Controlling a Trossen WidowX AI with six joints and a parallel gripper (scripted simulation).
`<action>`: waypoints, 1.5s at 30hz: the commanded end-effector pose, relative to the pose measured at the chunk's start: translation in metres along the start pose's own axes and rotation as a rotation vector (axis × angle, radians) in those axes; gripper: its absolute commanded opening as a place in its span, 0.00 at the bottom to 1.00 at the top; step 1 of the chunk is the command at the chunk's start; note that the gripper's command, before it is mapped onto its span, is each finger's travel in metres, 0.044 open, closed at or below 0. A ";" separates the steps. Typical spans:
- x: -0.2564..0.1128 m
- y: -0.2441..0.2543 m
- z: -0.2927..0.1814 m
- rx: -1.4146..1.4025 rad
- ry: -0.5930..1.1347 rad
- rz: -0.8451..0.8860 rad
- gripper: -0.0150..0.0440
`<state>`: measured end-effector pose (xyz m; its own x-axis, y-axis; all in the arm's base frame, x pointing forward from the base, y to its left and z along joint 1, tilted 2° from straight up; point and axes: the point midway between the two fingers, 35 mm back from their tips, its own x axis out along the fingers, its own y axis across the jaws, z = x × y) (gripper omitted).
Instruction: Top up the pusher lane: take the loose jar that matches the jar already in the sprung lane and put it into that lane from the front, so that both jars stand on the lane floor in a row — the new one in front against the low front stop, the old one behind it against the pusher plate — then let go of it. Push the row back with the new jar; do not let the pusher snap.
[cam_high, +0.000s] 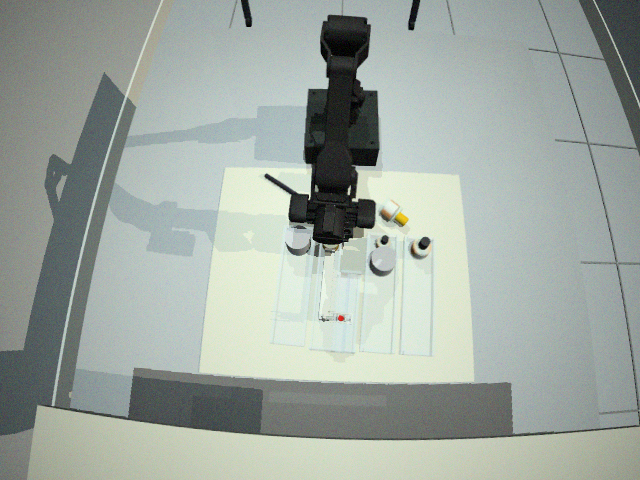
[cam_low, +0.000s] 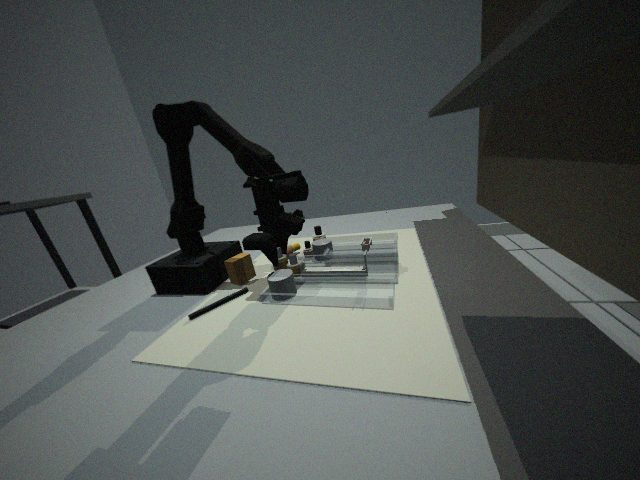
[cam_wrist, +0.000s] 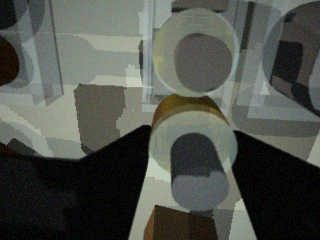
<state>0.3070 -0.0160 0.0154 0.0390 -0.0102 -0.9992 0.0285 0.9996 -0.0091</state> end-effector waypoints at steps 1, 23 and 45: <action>-0.003 0.001 0.009 -0.003 -0.026 0.004 0.25; -0.004 0.001 0.017 -0.003 -0.027 0.004 0.25; -0.006 0.001 0.024 -0.003 -0.028 0.004 0.25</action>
<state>0.3218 -0.0163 0.0182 0.0387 -0.0101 -0.9992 0.0273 0.9996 -0.0090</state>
